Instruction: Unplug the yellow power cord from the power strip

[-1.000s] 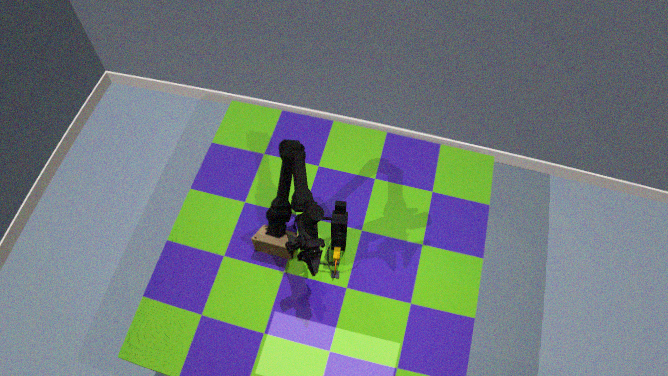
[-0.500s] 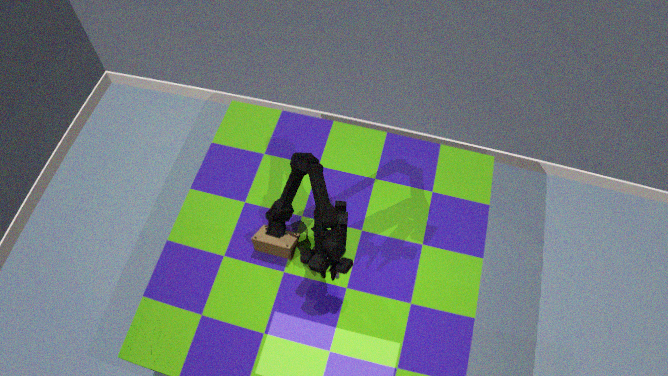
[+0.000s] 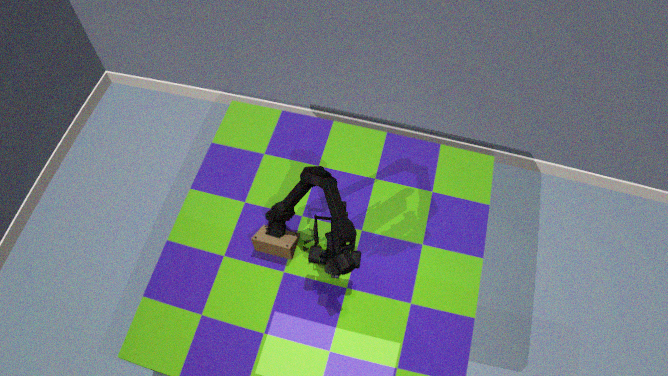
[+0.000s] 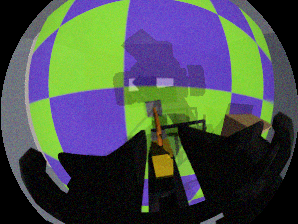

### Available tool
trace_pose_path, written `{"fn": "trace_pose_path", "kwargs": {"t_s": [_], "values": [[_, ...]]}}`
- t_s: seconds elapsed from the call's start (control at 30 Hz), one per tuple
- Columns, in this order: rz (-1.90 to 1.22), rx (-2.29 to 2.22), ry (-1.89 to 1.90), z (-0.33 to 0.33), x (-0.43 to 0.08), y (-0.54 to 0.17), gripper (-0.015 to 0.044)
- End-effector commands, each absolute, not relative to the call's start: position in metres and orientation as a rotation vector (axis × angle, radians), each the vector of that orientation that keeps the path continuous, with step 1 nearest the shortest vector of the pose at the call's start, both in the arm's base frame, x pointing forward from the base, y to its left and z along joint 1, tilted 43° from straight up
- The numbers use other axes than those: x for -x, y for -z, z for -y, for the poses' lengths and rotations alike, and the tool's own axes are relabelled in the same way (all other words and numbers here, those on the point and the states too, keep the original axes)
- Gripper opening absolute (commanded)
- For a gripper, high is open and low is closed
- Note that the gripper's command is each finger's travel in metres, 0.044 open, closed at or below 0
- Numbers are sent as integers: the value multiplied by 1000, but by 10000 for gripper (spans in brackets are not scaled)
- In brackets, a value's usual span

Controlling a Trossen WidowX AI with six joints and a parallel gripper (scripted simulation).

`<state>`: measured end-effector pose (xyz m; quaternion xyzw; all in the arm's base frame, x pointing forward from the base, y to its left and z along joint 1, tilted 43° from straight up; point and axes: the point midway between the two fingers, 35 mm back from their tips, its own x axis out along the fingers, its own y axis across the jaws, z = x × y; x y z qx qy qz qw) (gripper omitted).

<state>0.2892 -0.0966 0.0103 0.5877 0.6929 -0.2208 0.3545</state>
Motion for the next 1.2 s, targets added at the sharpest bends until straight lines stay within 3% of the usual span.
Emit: {"fn": "trace_pose_path", "kwargs": {"t_s": [0.0, 1.17], "values": [[-1805, -1516, 545, 96, -290, -11, 160], [-1808, -1518, 544, 66, -281, -37, 160]]}}
